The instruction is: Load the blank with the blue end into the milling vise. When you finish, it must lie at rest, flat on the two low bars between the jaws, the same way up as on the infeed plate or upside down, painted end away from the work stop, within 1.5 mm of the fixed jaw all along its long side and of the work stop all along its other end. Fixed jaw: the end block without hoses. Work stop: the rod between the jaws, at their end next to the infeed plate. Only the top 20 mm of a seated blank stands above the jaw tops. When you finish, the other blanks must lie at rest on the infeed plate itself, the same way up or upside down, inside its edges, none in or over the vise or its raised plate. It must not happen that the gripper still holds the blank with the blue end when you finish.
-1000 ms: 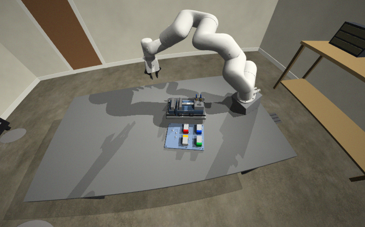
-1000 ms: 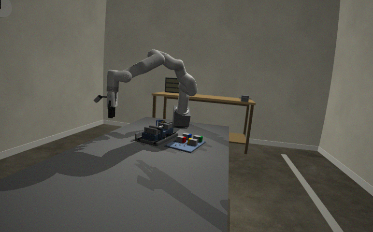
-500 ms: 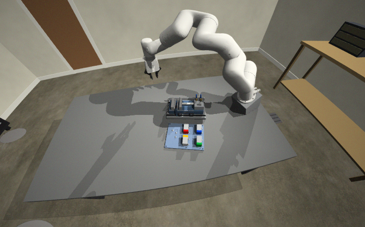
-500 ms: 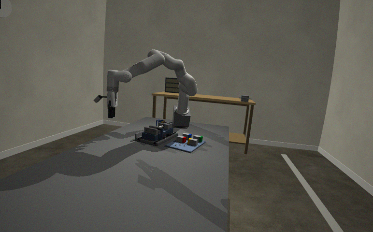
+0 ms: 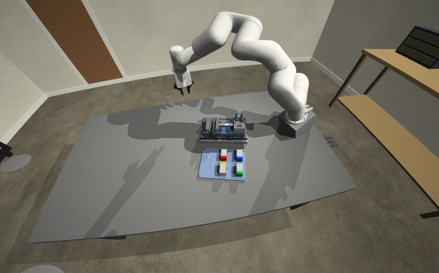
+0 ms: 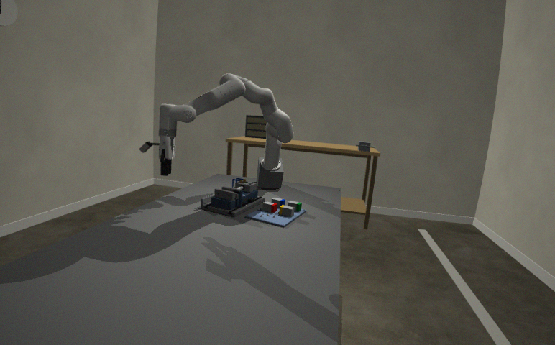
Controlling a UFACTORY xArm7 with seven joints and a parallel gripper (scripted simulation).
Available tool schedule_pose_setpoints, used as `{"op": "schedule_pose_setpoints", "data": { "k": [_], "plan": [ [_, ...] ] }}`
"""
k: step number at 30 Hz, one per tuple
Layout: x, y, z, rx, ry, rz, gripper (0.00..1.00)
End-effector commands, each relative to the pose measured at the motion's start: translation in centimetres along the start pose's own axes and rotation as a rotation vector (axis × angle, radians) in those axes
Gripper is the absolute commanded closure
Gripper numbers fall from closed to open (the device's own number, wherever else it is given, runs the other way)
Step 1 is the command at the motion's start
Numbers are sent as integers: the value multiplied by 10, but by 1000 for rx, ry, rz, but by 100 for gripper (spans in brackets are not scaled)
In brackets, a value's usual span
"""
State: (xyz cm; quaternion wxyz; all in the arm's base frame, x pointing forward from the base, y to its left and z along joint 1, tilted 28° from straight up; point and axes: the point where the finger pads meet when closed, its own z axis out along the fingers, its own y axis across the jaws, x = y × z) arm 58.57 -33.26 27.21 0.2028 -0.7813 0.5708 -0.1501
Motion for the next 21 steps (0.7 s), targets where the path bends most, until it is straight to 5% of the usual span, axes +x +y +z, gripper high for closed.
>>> {"op": "schedule_pose_setpoints", "data": {
  "k": [1, 19, 20, 21],
  "plan": [
    [2, -1, -3, 3, 5, 0, 60],
    [2, -1, -3, 3, 5, 0, 60],
    [2, -1, -3, 3, 5, 0, 0],
    [2, -1, -3, 3, 5, 0, 0]
  ]
}}
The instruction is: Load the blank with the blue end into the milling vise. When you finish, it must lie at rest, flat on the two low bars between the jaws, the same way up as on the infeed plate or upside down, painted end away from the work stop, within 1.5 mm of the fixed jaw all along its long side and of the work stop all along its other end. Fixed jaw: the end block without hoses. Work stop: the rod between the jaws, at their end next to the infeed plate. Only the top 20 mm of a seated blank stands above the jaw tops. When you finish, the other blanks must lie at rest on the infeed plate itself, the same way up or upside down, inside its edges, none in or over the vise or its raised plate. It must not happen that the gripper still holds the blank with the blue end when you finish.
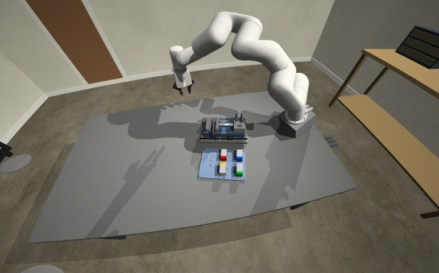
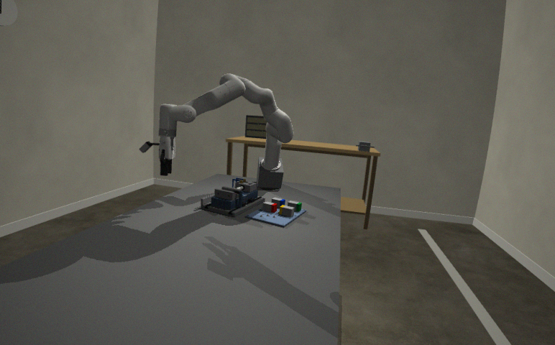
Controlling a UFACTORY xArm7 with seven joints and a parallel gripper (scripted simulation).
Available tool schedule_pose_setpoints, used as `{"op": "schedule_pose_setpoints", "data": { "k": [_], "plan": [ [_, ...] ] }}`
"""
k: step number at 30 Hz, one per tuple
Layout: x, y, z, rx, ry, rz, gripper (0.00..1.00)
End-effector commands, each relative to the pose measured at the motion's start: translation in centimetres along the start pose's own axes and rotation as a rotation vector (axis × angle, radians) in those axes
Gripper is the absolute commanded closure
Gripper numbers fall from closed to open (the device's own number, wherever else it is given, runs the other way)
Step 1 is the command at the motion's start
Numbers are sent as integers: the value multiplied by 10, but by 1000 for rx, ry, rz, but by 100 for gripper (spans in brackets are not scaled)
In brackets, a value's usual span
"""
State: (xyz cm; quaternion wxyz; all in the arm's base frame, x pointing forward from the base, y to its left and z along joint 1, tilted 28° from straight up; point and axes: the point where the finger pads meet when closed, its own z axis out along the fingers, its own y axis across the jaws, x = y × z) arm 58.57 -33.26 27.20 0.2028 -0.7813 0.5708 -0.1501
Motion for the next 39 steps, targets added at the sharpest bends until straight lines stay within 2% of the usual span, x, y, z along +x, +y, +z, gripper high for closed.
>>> {"op": "schedule_pose_setpoints", "data": {
  "k": [1, 15, 25, 32, 39],
  "plan": [
    [2, -1, -3, 3, 5, 0, 0],
    [2, -1, -3, 3, 5, 0, 0],
    [-34, 3, -13, -6, -6, 229, 0],
    [-34, 3, -13, -6, -6, 229, 0],
    [-58, 5, -20, -12, -14, 385, 0]
  ]
}}
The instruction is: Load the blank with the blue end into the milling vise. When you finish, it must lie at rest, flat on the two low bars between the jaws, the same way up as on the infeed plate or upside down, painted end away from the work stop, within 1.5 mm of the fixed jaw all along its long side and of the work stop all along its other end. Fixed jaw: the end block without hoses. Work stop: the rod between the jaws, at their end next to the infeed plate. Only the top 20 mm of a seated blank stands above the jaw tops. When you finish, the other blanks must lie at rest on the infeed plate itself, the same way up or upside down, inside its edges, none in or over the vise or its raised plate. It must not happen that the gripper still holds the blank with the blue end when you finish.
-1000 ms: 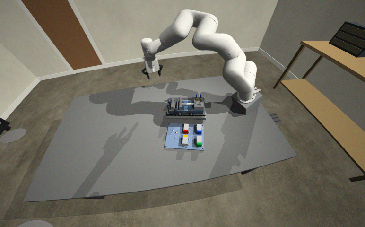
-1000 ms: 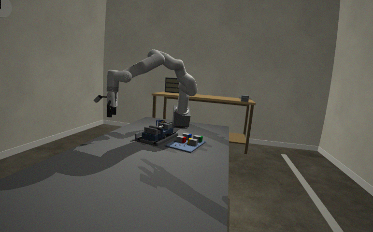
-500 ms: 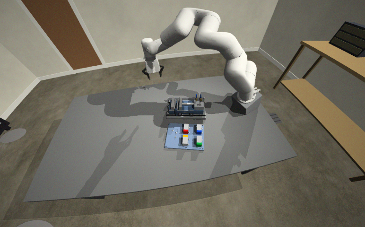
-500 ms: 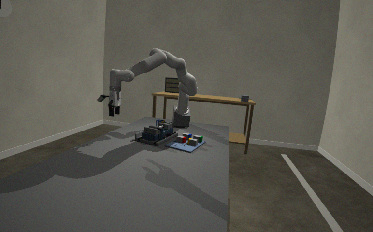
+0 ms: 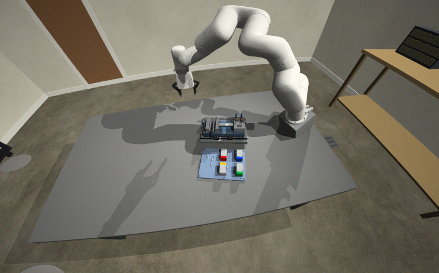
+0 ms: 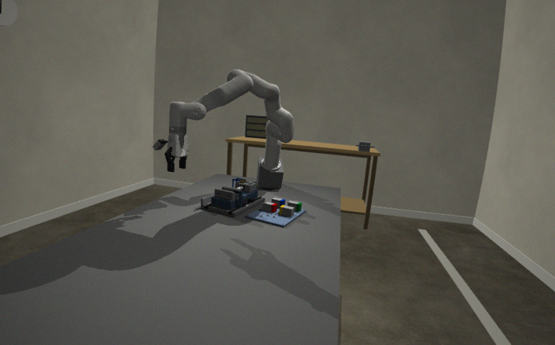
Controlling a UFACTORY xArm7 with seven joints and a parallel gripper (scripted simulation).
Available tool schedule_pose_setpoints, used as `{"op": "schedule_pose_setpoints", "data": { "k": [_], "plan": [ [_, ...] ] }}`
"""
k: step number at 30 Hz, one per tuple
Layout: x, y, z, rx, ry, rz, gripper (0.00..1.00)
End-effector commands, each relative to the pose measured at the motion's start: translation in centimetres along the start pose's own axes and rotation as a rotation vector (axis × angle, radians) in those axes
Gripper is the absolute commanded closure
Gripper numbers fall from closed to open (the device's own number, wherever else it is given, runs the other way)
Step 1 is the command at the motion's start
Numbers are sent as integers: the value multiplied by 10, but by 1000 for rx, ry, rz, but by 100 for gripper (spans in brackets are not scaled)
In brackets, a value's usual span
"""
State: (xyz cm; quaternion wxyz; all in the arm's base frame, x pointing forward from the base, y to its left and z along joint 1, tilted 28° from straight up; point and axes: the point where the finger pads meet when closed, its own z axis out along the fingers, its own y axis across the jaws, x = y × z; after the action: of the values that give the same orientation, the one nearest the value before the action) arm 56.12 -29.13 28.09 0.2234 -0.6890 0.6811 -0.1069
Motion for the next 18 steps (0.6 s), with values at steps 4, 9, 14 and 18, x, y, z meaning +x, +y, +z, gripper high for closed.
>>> {"op": "schedule_pose_setpoints", "data": {
  "k": [4, 9, 14, 18],
  "plan": [
    [-21, 8, -9, -1, 1, 152, 0],
    [-21, 8, -9, -1, 1, 152, 0],
    [-39, 15, -14, -2, -2, 184, 0],
    [-56, 23, -19, -4, -3, 221, 0]
  ]
}}
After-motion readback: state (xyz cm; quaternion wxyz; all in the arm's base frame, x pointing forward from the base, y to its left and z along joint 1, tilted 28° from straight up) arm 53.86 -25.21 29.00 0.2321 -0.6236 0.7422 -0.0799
